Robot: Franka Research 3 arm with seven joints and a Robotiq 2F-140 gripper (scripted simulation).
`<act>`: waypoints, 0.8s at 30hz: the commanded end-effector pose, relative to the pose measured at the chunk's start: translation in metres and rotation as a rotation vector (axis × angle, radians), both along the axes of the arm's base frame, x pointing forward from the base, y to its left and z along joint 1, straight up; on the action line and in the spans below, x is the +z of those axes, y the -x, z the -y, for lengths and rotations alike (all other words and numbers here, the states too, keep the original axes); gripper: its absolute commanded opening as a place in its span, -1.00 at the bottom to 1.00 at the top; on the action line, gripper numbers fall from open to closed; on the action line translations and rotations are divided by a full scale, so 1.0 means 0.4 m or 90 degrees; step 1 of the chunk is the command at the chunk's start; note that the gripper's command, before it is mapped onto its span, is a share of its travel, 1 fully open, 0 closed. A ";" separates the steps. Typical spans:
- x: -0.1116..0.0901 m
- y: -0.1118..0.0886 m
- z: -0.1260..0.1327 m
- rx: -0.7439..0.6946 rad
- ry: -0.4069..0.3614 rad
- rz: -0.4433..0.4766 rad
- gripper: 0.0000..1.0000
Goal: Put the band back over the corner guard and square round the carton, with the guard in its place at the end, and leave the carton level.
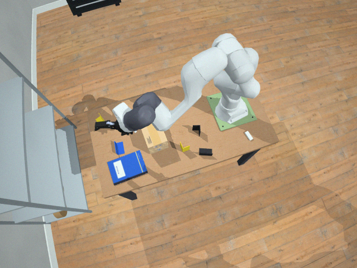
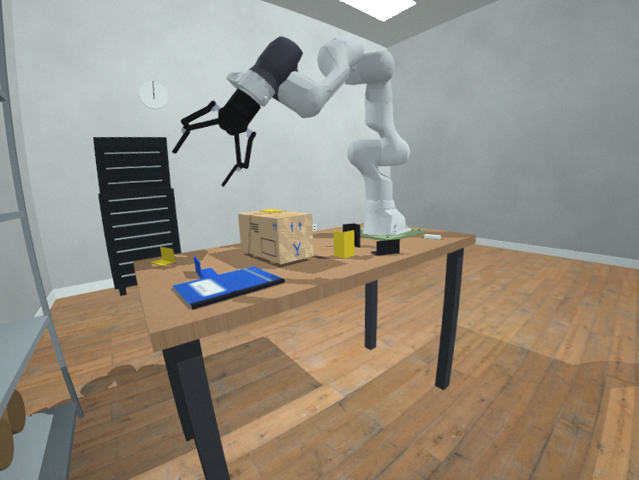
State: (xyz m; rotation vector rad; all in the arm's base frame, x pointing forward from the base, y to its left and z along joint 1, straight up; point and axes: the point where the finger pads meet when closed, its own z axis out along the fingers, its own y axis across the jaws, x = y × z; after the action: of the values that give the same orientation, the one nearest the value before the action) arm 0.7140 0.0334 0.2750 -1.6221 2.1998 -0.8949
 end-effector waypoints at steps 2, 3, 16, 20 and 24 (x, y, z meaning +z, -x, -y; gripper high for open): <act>-0.011 0.047 0.038 -0.100 -0.048 0.005 1.00; -0.012 0.059 0.046 -0.116 -0.058 0.003 1.00; -0.042 0.217 0.121 -0.309 -0.183 -0.032 1.00; -0.048 0.242 0.128 -0.336 -0.200 -0.038 1.00; -0.060 0.291 0.137 -0.389 -0.232 -0.053 1.00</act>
State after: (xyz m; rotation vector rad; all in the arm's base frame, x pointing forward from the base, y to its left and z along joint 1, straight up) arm 0.6175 -0.0144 0.2566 -1.0452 2.6751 -0.5485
